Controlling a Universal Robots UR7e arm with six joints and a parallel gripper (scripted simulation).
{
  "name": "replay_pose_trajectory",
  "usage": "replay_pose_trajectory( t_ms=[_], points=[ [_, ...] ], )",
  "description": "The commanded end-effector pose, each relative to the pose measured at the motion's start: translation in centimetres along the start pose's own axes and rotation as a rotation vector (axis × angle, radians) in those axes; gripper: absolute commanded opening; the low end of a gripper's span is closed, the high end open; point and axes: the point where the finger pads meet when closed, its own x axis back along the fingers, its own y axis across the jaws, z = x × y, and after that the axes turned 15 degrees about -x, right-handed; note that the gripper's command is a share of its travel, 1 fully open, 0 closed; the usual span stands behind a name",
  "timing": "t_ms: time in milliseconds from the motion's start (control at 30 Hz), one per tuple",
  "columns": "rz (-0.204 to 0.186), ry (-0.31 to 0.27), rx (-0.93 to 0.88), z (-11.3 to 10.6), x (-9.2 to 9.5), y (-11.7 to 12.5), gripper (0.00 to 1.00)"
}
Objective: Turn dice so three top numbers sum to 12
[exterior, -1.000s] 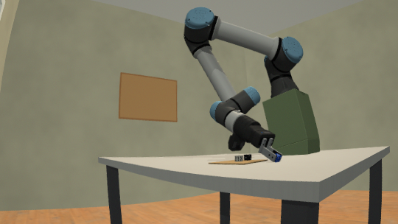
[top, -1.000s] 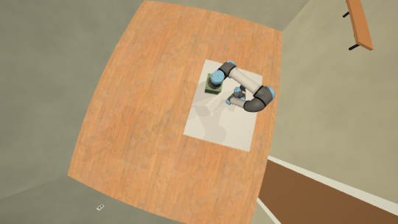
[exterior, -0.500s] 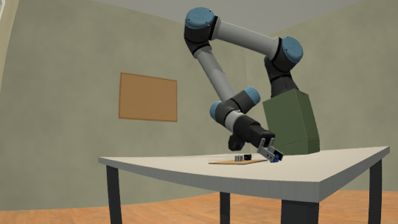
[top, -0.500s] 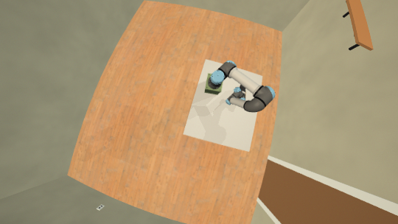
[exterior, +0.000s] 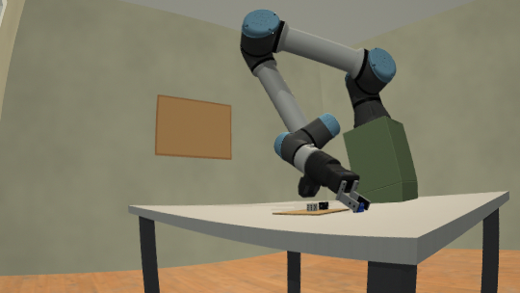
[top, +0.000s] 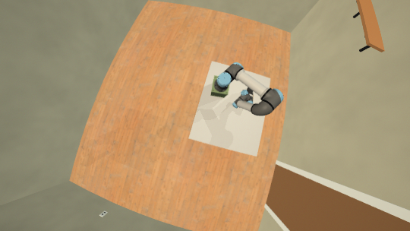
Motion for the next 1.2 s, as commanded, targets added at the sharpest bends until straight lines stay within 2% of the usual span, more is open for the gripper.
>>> replay_pose_trajectory(
  t_ms=[0,900,1167],
  points=[
    [0.001,0.000,0.001,0.0,0.0,0.0,0.70],
    [0.001,0.000,0.001,0.0,0.1,0.0,0.70],
    [0.001,0.000,0.001,0.0,2.1,0.0,0.70]
  ],
)
